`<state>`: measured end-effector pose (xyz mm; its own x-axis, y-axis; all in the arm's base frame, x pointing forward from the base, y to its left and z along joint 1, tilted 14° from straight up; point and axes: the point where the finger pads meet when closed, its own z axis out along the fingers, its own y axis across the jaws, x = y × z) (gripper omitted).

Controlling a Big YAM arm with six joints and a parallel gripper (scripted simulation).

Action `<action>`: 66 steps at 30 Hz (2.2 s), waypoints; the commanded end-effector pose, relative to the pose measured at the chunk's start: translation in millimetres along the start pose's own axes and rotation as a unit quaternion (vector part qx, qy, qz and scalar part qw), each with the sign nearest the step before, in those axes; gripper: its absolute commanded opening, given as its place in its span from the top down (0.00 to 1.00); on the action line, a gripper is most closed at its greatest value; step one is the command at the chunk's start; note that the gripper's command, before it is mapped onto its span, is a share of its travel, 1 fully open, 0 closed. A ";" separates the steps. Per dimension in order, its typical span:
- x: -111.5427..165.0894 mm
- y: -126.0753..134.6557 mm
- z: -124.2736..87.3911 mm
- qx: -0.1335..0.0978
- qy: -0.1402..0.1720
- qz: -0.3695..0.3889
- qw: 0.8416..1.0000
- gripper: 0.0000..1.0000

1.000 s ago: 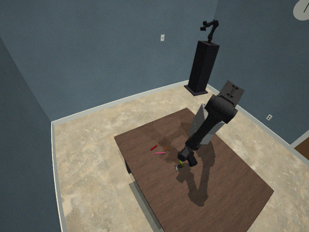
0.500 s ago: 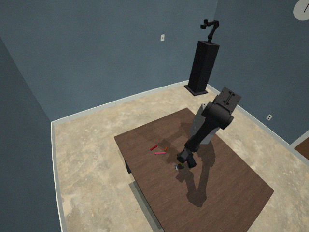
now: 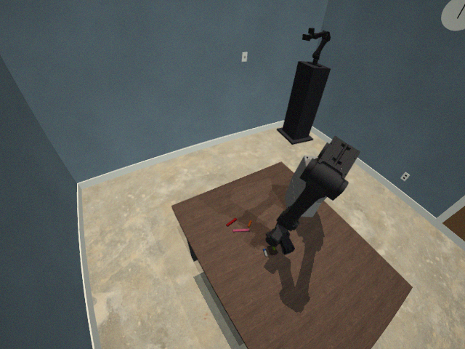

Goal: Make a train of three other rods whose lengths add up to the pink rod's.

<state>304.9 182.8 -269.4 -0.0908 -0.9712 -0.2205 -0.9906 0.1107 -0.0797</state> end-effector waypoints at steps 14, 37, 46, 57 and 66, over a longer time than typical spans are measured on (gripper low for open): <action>-1.7 -0.3 5.3 0.004 -0.002 0.001 1.000 0.76; -1.7 -0.3 5.3 0.004 -0.002 0.001 1.000 0.76; -1.4 -0.4 5.3 0.004 -0.002 0.001 1.000 0.76; 5.6 1.2 4.3 0.002 -0.001 -0.004 1.000 0.76; 7.6 0.7 4.0 0.002 -0.001 0.000 1.000 0.76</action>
<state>306.3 180.5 -271.7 -0.0922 -0.9711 -0.2204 -0.9903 0.1126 -0.0819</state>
